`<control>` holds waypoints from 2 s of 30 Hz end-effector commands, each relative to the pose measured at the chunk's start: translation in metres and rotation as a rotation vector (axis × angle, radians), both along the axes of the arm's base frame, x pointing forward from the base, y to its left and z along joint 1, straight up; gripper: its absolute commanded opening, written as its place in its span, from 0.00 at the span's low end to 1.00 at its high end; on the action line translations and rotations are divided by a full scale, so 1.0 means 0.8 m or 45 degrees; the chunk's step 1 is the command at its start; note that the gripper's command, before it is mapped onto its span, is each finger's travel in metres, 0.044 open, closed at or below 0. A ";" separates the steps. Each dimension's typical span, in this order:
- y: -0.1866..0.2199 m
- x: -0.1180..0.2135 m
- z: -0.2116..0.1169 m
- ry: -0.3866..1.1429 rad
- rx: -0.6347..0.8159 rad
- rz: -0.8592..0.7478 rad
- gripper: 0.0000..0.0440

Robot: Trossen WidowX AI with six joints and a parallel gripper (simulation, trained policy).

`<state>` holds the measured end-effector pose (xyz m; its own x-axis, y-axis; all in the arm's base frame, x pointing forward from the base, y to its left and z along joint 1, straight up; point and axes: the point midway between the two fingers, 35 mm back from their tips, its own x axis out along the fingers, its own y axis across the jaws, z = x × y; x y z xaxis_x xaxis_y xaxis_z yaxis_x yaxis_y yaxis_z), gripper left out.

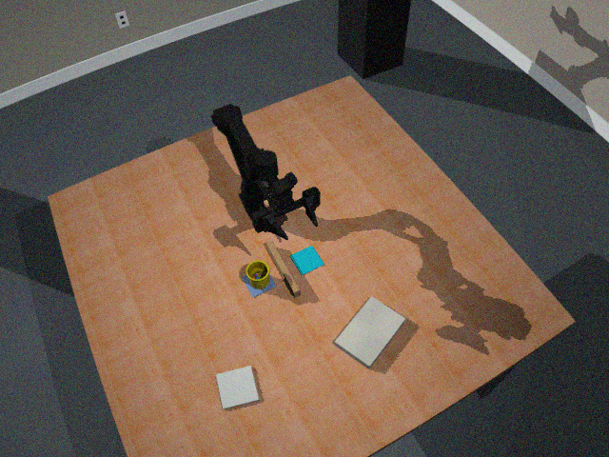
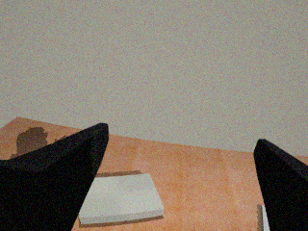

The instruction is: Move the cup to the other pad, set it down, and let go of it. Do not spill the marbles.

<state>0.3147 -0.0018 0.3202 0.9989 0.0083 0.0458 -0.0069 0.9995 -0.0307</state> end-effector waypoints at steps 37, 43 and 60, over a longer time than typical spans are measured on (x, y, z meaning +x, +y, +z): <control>0.038 0.006 -0.051 0.593 0.308 0.002 0.32; 0.044 0.005 -0.060 0.712 0.336 -0.008 0.31; 0.050 -0.002 -0.090 1.059 0.330 -0.070 0.24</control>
